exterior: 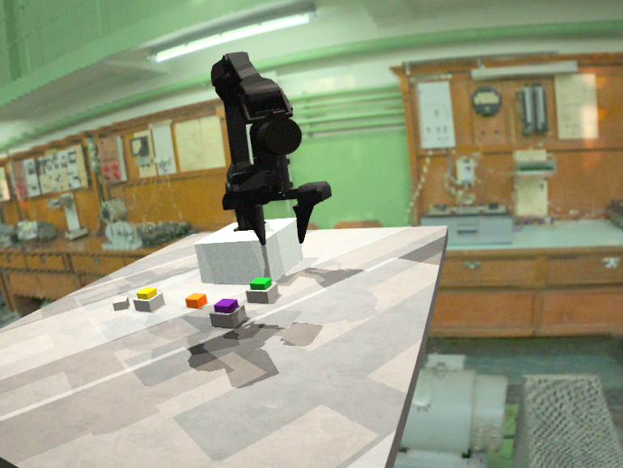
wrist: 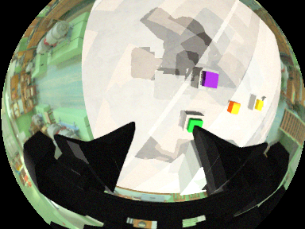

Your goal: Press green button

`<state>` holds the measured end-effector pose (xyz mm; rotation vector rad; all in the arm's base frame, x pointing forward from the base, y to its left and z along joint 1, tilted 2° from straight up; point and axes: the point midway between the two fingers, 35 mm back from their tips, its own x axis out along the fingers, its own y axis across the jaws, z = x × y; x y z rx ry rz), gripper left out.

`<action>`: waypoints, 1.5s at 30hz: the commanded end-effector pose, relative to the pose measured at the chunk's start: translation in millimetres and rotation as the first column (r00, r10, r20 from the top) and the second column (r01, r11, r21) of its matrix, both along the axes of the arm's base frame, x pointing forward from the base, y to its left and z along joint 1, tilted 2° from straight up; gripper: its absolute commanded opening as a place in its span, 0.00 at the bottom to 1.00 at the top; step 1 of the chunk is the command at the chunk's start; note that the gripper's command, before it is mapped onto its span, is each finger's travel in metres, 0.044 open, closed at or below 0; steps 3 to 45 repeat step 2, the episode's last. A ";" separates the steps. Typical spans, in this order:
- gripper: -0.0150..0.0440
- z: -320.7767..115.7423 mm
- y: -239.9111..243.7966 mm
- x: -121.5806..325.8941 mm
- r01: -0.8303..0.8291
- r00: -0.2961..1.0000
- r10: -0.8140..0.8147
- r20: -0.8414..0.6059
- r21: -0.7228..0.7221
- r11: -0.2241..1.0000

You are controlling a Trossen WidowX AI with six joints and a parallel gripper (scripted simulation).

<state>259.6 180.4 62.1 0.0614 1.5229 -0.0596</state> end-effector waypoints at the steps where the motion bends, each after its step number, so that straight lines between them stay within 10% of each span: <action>1: 0.93 -0.2 1.6 -0.6 0.011 1.000 -0.011 -0.018 -0.016 1.000; 45: 0.93 -0.2 1.6 -0.6 0.011 1.000 -0.011 -0.018 -0.016 1.000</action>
